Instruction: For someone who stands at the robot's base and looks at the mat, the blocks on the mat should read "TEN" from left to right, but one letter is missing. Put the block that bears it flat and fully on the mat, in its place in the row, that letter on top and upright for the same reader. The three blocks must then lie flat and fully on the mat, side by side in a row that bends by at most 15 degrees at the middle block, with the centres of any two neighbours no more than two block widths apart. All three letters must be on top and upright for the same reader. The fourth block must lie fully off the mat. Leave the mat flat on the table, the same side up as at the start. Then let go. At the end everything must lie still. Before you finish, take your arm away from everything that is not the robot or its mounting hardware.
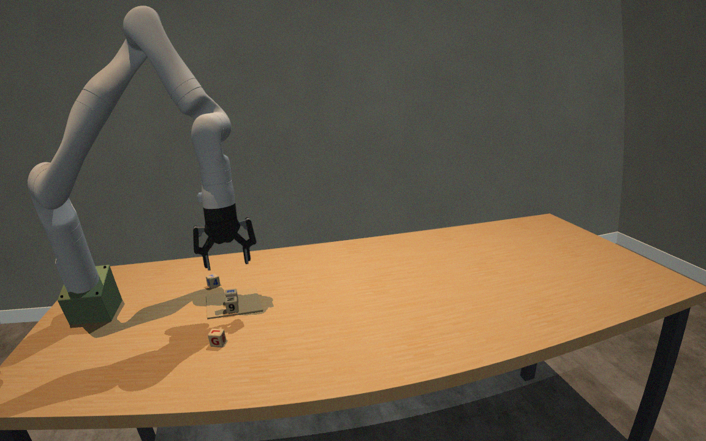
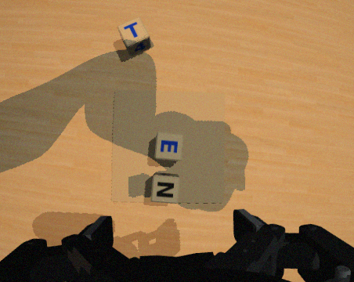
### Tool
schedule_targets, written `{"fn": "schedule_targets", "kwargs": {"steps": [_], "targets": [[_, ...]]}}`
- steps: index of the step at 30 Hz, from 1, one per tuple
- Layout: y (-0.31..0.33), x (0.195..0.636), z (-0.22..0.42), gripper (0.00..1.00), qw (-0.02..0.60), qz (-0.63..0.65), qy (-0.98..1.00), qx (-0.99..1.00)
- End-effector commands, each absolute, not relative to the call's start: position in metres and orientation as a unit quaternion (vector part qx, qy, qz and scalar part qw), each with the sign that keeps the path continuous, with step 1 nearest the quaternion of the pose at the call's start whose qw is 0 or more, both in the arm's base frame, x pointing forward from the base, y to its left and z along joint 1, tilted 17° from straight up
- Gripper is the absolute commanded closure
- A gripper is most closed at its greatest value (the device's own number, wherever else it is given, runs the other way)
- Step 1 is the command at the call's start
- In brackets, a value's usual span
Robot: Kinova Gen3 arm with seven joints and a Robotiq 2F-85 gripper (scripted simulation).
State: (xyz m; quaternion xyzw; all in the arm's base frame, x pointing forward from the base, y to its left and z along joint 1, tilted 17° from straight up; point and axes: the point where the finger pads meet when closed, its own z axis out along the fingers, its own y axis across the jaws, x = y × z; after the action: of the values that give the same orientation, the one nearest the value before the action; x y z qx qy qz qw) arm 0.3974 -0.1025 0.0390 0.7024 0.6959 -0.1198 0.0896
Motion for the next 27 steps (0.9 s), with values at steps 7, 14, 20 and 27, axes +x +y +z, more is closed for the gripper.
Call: {"fn": "schedule_targets", "kwargs": {"steps": [7,14,20,27], "targets": [[-0.102,0.398,0.039,0.00,0.090,-0.119,0.696,0.702],[-0.102,0.398,0.039,0.00,0.090,-0.119,0.696,0.702],[-0.102,0.398,0.039,0.00,0.090,-0.119,0.696,0.702],[-0.137,0.392,0.051,0.00,0.090,-0.120,0.696,0.702]]}}
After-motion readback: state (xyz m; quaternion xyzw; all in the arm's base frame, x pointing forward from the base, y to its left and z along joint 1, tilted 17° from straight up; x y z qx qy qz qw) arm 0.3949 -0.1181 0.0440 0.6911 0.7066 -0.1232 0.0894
